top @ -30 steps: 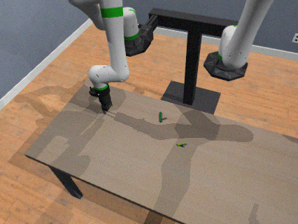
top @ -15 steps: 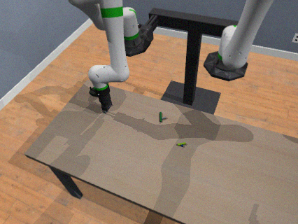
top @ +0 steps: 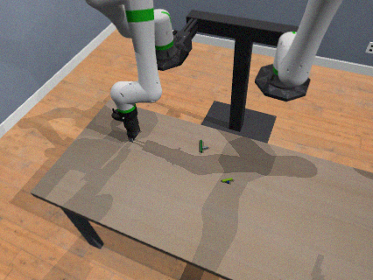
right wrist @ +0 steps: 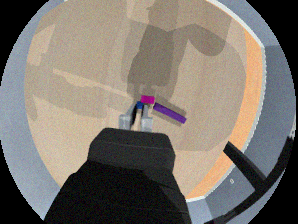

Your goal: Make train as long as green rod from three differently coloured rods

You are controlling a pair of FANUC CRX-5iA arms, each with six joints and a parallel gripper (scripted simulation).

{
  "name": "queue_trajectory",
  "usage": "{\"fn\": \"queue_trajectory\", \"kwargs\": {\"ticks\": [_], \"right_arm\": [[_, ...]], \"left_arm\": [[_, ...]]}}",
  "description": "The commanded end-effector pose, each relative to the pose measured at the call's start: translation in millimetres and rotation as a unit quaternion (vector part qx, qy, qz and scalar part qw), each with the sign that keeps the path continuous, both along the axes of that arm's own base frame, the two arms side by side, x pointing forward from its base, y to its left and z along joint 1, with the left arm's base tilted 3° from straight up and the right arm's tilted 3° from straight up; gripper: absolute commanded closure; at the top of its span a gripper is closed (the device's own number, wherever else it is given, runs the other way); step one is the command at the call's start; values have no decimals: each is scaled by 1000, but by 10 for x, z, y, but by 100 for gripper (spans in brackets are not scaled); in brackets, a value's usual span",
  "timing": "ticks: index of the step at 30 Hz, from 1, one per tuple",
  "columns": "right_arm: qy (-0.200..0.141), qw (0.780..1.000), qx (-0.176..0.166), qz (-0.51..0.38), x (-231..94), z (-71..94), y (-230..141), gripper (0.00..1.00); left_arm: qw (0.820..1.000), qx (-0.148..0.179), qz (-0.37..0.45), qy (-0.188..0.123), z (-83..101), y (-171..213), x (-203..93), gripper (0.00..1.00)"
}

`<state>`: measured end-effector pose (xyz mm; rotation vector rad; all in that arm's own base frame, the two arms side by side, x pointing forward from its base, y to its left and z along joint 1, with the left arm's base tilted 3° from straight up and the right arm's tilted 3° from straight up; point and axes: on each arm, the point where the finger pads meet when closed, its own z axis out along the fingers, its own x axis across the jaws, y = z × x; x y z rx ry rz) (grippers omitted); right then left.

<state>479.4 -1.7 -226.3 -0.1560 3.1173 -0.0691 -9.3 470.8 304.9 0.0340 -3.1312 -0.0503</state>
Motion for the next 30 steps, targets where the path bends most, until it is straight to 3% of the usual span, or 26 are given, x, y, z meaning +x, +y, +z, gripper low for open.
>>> {"fn": "queue_trajectory", "kwargs": {"ticks": [1, 10, 17, 26, 30], "right_arm": [[-1, 1000, 0, 0, 9, 7, 2, 76], [-1, 1000, 0, 0, 8, 12, 2, 76], [-1, 1000, 0, 0, 5, 153, 8, 76], [-1, 1000, 0, 0, -9, 787, 36, 76], [-1, 1000, 0, 0, -13, 968, 43, 76]], "left_arm": [[1000, 1, 0, 0, 9, 2, 1, 0], [1000, 1, 0, 0, 9, 2, 1, 0], [1000, 1, 0, 0, 9, 2, 1, 0], [1000, 1, 0, 0, 9, 2, 1, 0], [1000, 1, 0, 0, 9, 2, 1, 0]]}}
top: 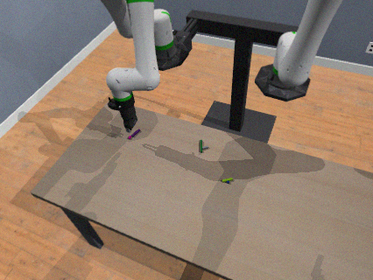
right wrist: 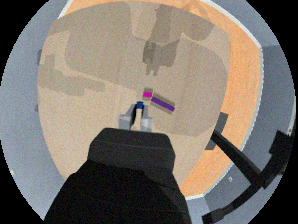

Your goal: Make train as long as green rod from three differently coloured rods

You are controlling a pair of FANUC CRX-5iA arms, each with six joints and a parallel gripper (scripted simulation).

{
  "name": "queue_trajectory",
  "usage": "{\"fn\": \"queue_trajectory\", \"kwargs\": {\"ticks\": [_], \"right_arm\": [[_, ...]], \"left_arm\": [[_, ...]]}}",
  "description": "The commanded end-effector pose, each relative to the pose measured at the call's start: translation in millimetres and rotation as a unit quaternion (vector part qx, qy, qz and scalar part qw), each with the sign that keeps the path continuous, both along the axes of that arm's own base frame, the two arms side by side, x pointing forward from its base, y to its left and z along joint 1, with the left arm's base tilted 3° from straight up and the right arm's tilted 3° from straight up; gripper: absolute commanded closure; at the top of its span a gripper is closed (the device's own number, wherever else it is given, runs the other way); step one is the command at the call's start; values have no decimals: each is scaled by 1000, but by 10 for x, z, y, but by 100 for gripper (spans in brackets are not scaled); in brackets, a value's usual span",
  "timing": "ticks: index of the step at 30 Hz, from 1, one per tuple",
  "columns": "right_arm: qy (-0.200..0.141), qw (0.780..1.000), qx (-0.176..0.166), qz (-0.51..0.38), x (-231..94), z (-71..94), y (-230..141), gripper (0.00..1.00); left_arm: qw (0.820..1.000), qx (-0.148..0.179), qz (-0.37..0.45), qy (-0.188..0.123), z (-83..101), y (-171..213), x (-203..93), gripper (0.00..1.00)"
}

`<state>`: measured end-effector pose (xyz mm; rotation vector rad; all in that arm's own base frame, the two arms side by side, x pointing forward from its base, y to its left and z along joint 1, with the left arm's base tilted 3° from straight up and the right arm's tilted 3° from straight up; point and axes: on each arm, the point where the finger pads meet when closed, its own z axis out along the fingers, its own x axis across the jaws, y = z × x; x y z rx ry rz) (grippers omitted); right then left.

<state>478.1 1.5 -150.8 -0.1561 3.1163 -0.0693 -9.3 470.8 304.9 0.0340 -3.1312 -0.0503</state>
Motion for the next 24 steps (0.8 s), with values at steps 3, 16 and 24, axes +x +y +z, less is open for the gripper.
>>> {"fn": "queue_trajectory", "kwargs": {"ticks": [3, 16, 24], "right_arm": [[0, 1000, 0, 0, -1, 246, 13, 76], [-2, 999, 1, -35, 152, 240, 427, 76], [-4, 997, 2, -81, 291, 220, 996, 76]], "left_arm": [[1000, 1, 0, 0, 9, 2, 1, 0], [1000, 1, 0, 0, 9, 2, 1, 0], [1000, 1, 0, 0, 9, 2, 1, 0]]}}
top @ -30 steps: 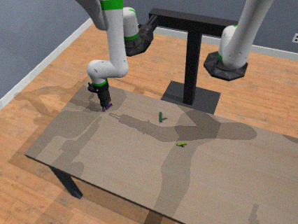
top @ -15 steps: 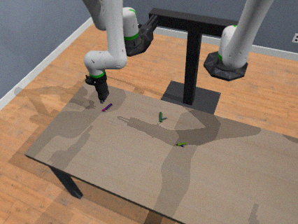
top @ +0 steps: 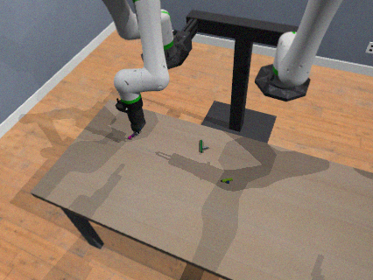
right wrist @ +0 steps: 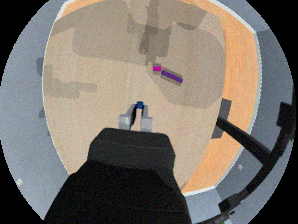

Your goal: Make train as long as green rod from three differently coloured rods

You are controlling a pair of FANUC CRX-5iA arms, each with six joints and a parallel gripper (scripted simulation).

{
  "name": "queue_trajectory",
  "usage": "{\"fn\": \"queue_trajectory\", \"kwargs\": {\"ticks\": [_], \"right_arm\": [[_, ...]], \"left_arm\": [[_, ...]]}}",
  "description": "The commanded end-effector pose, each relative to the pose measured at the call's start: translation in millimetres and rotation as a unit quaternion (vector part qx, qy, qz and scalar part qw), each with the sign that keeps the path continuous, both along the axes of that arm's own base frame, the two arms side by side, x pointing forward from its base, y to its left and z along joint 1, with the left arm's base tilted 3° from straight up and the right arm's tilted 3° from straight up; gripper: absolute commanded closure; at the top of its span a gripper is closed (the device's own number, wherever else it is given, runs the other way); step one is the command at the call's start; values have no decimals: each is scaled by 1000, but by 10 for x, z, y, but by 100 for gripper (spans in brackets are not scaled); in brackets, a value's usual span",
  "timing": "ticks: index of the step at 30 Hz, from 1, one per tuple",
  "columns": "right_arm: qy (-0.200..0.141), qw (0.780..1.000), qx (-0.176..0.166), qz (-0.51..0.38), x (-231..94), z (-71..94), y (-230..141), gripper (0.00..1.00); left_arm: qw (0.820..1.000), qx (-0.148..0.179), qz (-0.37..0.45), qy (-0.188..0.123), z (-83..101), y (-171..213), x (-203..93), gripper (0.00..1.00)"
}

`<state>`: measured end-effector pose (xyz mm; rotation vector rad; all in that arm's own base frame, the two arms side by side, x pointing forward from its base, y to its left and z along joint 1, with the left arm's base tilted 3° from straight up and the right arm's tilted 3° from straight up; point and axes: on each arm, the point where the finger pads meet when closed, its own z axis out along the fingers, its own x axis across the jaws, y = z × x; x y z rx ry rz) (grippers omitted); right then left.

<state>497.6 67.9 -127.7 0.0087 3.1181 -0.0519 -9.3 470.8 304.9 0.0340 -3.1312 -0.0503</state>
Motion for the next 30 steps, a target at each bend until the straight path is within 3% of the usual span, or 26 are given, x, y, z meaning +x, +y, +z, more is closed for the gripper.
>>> {"fn": "queue_trajectory", "kwargs": {"ticks": [1, 5, 21, 30], "right_arm": [[-2, 999, -4, -34, 109, -14, 410, 76], [-3, 998, -3, -56, 147, -25, 700, 76], [-3, 998, -3, -56, 147, -36, 703, 76], [-3, 998, -3, -56, 152, -218, 696, 76]], "left_arm": [[1000, 1, 0, 0, 9, 2, 1, 0], [1000, 1, 0, 0, 9, 2, 1, 0], [1000, 1, 0, 0, 9, 2, 1, 0], [1000, 1, 0, 0, 9, 2, 1, 0]]}}
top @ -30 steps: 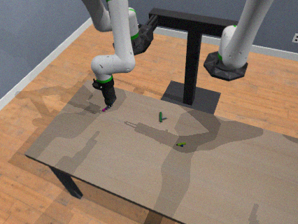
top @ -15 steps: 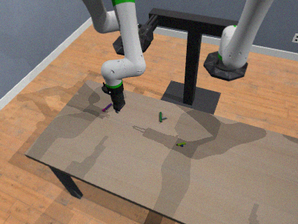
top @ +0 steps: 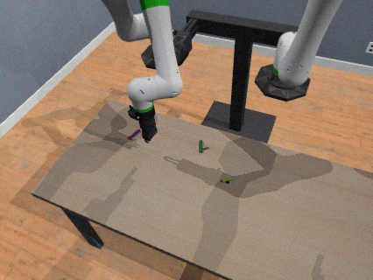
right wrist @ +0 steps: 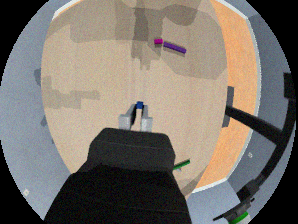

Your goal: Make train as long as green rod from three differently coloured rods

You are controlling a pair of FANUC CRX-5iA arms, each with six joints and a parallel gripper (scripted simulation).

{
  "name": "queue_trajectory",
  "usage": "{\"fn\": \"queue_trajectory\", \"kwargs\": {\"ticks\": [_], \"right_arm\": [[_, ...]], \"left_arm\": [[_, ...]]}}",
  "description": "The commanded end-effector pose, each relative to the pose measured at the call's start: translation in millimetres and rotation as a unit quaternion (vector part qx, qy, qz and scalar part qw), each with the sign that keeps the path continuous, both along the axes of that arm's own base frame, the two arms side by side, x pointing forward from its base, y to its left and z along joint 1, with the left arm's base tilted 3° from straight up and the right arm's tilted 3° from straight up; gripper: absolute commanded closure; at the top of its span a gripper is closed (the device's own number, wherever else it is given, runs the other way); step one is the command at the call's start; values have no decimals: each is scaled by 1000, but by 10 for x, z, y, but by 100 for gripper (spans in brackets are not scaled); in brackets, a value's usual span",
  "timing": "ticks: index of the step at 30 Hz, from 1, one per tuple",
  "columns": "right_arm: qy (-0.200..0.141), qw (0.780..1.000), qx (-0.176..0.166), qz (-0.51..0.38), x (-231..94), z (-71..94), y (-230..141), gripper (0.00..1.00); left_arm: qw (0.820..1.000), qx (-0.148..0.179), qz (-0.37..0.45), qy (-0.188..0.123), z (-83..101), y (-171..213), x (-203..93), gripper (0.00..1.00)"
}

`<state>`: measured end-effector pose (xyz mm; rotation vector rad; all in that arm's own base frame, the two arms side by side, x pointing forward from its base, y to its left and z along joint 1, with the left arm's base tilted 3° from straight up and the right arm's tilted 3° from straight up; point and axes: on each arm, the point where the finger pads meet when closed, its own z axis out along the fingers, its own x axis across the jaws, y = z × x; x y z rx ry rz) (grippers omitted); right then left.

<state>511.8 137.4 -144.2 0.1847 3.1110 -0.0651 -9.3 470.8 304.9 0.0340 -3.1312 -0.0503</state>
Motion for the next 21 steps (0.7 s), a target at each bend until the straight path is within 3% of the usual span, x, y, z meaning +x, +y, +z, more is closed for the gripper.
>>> {"fn": "queue_trajectory", "kwargs": {"ticks": [1, 14, 21], "right_arm": [[-1, 1000, 0, 0, 10, -53, 1, 76], [-1, 1000, 0, 0, 24, -596, -21, 76], [-1, 1000, 0, 0, 28, -709, -26, 76]], "left_arm": [[1000, 1, 0, 0, 9, 2, 1, 0], [1000, 1, 0, 0, 9, 2, 1, 0], [1000, 1, 0, 0, 9, 2, 1, 0]]}}
